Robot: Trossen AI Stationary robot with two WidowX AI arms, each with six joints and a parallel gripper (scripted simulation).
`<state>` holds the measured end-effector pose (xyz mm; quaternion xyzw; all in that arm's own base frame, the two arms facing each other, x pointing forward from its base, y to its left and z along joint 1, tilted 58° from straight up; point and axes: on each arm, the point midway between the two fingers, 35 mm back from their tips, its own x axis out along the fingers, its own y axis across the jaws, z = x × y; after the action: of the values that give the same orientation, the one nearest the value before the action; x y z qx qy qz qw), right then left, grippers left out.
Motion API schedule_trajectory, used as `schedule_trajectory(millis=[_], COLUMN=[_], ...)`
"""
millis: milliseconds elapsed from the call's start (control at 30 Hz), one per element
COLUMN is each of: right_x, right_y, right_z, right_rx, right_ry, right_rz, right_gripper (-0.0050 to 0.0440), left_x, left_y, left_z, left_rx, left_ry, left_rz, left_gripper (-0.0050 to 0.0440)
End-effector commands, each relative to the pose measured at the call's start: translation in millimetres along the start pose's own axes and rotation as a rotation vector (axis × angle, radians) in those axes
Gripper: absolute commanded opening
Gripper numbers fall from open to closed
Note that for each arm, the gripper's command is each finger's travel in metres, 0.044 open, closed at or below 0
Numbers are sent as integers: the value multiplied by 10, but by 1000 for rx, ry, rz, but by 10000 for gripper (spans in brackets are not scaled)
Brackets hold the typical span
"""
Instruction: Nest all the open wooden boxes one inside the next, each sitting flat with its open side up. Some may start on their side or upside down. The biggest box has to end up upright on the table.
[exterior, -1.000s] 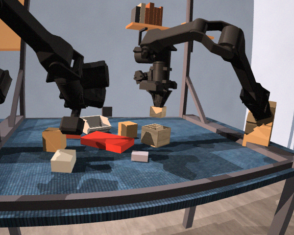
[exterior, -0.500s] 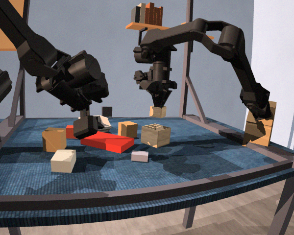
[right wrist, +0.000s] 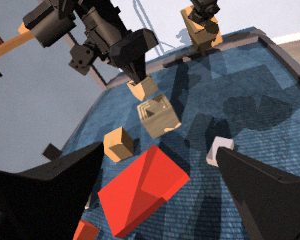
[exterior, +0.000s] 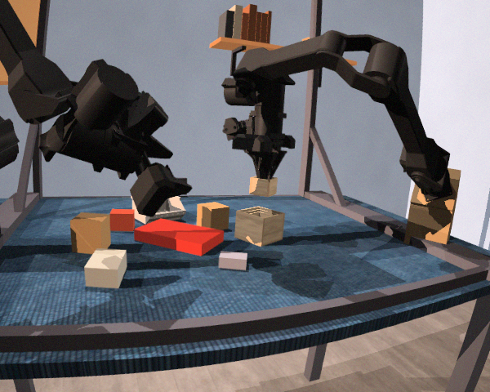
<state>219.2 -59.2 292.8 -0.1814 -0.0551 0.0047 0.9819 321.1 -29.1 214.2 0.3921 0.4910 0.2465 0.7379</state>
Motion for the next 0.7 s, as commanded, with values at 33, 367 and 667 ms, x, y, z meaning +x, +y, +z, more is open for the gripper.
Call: schedule_trajectory(millis=[33,367,667], right_x=[-165,-325,-416], right_y=[12,96,176], right_z=[139,222,256], right_rx=[-181,-422,-594], right_ry=[-98,-148,-167], right_rz=[18,26,35], right_gripper=[400,400,400], left_x=[-30,-30,-30], left_y=[10,10,10], left_z=[28,28,28], left_rx=[-10,-10,-10], left_ry=[-9,-9,-9], left_rz=[-1,-1,-1], left_gripper=[167,167,167])
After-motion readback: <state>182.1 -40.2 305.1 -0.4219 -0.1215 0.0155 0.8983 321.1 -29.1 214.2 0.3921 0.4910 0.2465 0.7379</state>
